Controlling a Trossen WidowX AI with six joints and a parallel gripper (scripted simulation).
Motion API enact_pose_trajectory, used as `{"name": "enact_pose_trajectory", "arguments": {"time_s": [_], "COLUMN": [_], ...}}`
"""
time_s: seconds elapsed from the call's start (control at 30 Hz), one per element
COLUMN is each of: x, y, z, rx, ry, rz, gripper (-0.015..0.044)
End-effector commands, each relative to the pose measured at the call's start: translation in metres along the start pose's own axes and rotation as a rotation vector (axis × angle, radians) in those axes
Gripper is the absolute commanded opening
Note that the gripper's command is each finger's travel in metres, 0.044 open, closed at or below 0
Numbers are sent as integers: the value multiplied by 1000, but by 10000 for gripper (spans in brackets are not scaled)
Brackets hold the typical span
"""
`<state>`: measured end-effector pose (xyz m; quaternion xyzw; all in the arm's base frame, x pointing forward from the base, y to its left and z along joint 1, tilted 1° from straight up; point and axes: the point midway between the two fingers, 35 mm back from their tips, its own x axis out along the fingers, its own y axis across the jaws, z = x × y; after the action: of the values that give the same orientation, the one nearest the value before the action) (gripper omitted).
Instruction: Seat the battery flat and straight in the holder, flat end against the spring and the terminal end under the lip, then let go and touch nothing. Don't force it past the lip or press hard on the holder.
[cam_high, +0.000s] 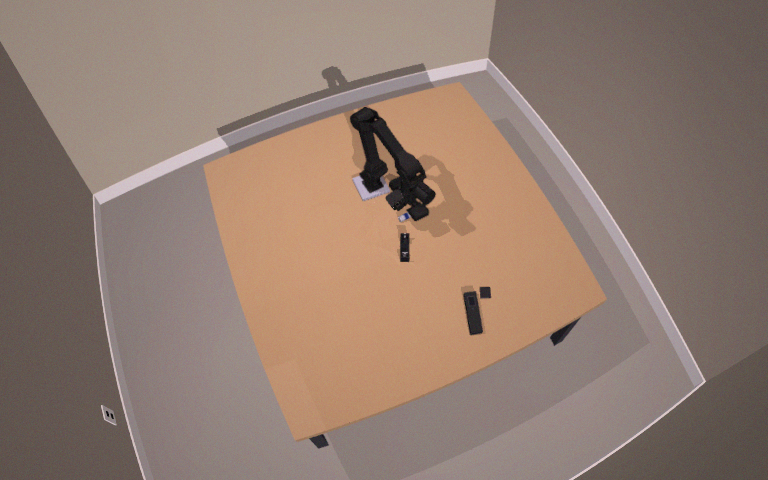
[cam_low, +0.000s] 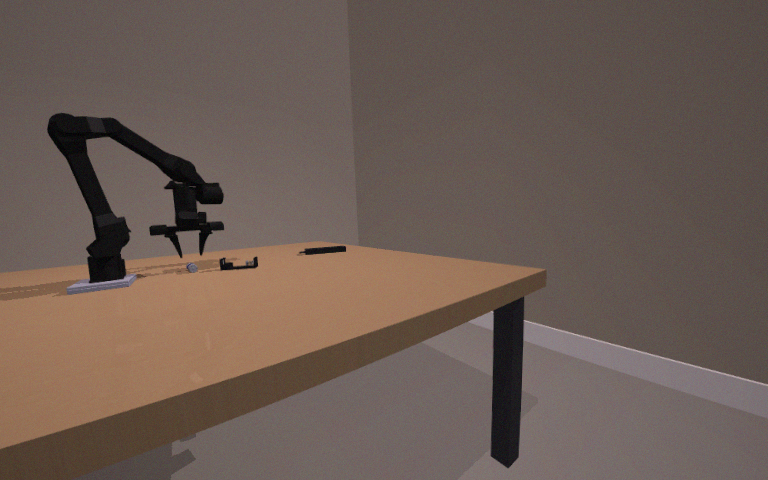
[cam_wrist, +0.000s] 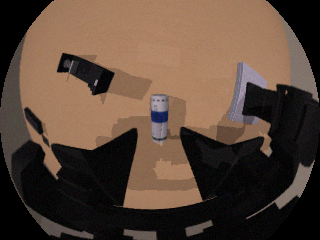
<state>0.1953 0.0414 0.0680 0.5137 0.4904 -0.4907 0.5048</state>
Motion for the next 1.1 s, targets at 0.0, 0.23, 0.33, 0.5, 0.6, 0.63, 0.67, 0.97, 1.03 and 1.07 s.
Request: {"name": "enact_pose_trajectory", "arguments": {"time_s": [0.0, 0.23, 0.33, 0.5, 0.6, 0.63, 0.67, 0.97, 1.03, 1.07], "x": [8, 19, 24, 32, 37, 39, 40, 41, 41, 41], "y": [-1, -1, -1, -2, -2, -2, -2, -3, -3, -3], "z": [1, 1, 1, 2, 2, 2, 2, 2, 2, 2], "rx": [6, 6, 6, 6, 6, 6, 6, 6, 6, 6], "ry": [-9, -9, -9, -9, -9, -9, -9, -9, -9, -9], "rz": [-10, -10, -10, -10, -10, -10, -10, -10, -10, -10], "gripper": [238, 238, 238, 238, 238, 238, 238, 113, 100, 93]}}
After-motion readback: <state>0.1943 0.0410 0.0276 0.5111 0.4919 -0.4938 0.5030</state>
